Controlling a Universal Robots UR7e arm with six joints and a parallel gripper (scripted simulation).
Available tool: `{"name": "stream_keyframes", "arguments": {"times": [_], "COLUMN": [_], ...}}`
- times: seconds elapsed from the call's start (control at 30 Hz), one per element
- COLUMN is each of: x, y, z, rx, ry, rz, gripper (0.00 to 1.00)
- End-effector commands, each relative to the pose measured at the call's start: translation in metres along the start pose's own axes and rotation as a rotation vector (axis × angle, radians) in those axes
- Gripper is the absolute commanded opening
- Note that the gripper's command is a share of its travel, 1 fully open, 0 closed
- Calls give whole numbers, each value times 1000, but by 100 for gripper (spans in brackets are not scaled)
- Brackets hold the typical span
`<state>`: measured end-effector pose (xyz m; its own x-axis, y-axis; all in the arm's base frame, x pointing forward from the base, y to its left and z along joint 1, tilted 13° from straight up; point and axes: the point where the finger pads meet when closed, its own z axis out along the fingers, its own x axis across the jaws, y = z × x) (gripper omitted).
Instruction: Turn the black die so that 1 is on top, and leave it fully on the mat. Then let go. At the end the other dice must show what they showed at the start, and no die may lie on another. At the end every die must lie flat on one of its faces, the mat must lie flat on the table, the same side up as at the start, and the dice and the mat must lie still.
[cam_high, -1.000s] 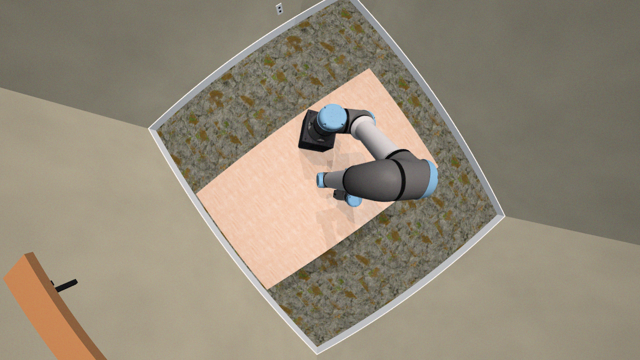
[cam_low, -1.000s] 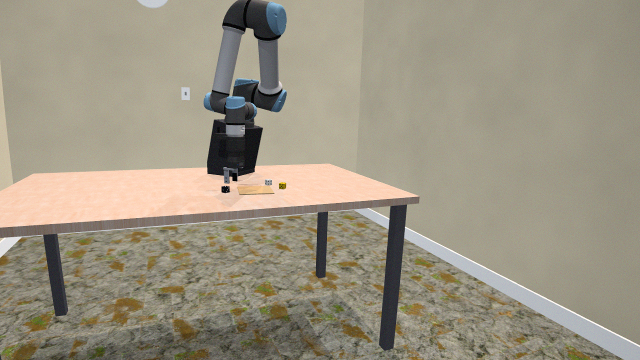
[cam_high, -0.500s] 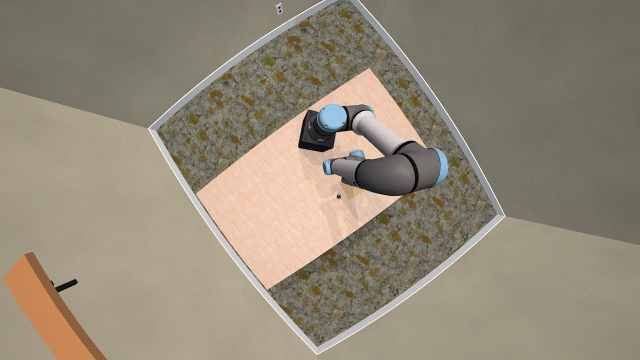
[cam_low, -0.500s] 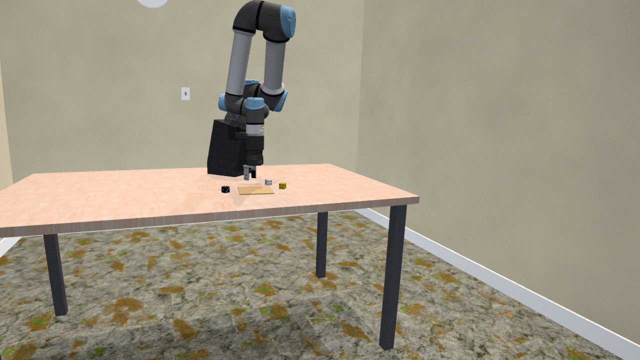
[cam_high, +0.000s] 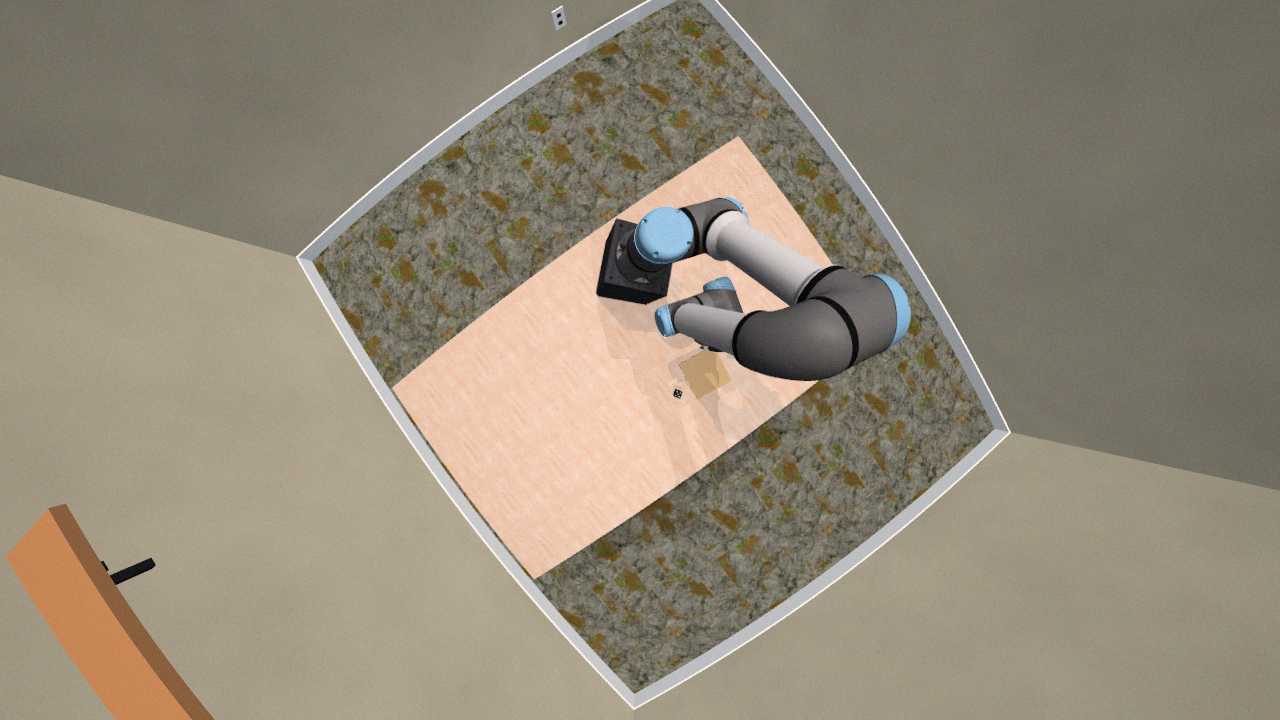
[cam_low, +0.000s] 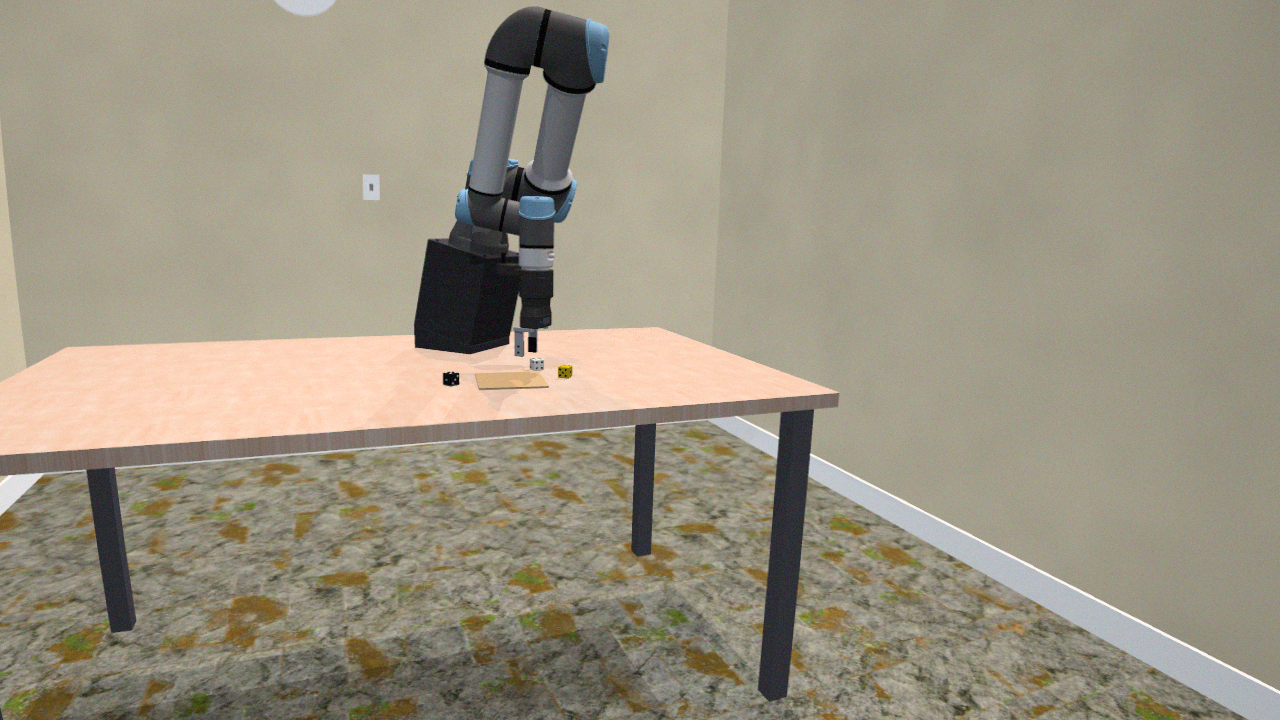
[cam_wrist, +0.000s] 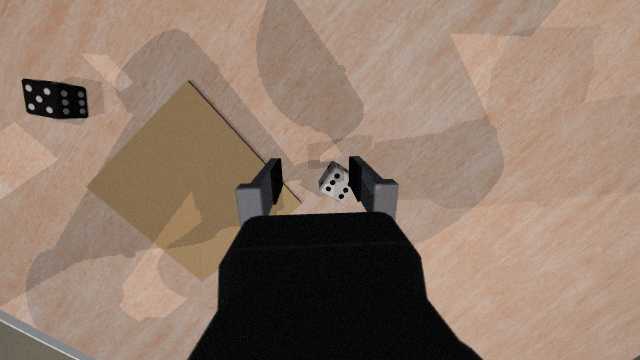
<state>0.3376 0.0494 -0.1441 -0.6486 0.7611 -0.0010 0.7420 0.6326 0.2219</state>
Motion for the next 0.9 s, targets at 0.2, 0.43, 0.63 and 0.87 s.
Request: {"name": "stream_keyframes", "arguments": {"times": [0.2,0.43,0.63,0.87], "x": [15,15,15,15], "y": [6,6,6,6], "z": [0,0,0,0], "rx": [0,0,0,0], "ry": [-3,-3,-3,-3], "rz": [1,1,1,1], "gripper": [100,100,100,100]}}
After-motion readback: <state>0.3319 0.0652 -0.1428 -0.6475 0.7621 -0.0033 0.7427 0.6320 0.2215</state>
